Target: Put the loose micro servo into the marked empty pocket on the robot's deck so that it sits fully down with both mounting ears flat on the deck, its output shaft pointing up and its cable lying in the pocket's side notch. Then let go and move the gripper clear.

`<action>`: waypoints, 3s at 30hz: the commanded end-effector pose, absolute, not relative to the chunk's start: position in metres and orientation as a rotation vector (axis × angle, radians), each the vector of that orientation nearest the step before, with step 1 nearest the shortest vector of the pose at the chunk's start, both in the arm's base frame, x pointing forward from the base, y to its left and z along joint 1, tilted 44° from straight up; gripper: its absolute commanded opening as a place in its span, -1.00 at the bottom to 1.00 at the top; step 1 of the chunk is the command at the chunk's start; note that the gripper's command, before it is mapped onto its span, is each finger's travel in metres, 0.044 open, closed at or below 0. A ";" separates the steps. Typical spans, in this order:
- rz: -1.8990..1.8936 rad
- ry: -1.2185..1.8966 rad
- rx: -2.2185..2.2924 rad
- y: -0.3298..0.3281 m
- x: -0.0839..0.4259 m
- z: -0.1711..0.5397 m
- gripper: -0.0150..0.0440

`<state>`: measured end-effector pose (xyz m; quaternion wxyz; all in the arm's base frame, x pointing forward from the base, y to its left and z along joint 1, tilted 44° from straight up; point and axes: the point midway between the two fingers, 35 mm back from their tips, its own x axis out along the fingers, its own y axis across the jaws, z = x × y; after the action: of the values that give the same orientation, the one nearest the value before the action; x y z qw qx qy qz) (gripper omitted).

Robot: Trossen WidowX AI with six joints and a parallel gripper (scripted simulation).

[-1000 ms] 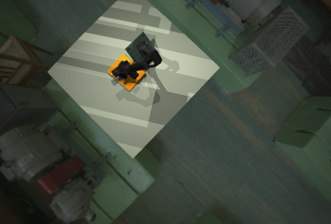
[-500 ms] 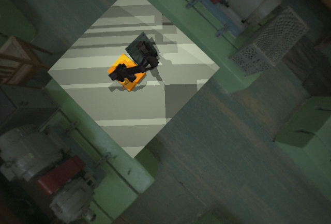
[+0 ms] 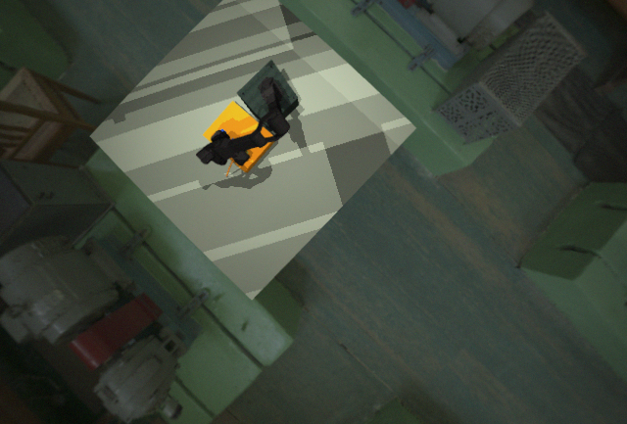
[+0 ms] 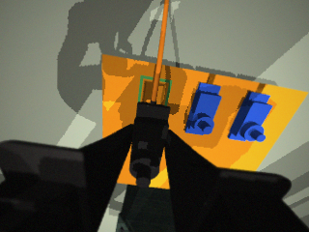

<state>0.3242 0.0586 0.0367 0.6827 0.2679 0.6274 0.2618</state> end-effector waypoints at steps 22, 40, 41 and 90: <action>0.583 1.403 0.604 0.071 0.346 0.025 -0.49; 0.583 1.403 0.604 0.071 0.347 0.024 -0.49; 0.583 1.403 0.604 0.071 0.347 0.024 -0.49; 0.584 1.403 0.606 0.105 0.351 -0.011 -0.49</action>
<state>0.3501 0.1045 -0.0082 0.6835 0.2676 0.6260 0.2632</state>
